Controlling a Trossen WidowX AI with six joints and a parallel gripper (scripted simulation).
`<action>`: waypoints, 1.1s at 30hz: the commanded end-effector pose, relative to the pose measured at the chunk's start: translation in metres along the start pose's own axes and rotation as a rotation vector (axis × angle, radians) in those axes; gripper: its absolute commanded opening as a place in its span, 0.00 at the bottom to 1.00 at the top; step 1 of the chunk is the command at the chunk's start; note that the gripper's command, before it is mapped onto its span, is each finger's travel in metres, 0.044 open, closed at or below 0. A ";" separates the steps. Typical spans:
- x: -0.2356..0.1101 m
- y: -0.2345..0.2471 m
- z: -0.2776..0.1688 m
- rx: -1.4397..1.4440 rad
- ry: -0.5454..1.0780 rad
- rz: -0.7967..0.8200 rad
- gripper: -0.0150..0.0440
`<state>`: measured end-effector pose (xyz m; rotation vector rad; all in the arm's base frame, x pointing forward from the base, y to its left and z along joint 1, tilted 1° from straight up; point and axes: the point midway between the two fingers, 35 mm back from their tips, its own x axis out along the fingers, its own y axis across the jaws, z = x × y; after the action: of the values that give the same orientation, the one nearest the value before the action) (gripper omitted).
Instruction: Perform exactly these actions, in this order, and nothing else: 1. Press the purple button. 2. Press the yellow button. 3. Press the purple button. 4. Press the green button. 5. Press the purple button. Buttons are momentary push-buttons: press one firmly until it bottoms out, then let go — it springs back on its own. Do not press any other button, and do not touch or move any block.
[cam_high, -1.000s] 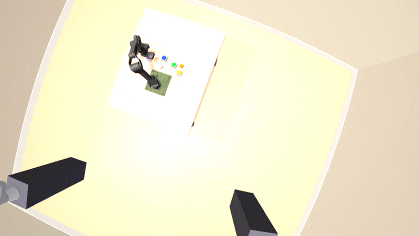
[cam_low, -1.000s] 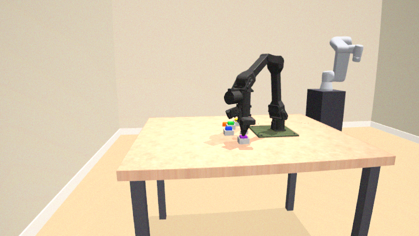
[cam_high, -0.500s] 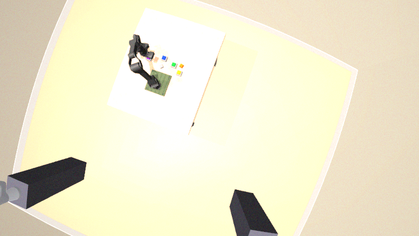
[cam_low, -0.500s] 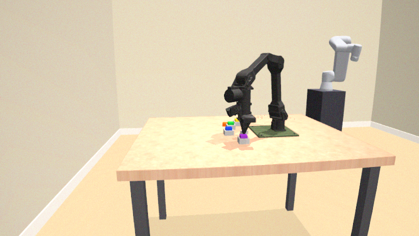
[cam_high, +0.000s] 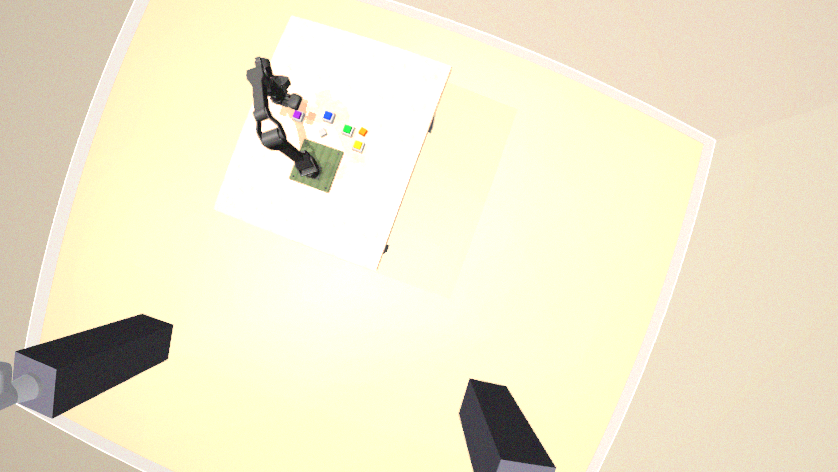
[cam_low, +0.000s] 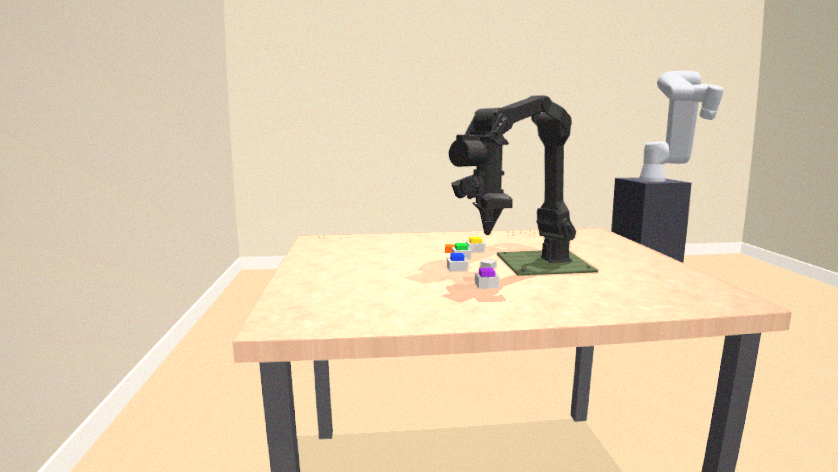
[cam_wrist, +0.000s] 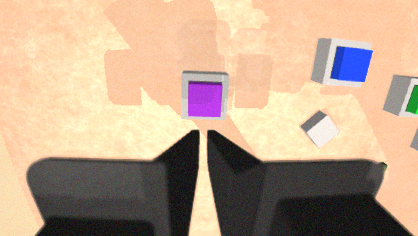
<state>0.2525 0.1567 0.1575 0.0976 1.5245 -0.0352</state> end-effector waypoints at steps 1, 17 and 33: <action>-0.005 -0.004 -0.001 0.005 0.010 -0.012 0.29; -0.009 -0.212 0.029 0.005 0.009 -0.032 0.29; 0.033 -0.270 0.009 0.005 0.009 -0.036 0.29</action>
<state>0.2447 -0.1110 0.1463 0.0683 1.5143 -0.0802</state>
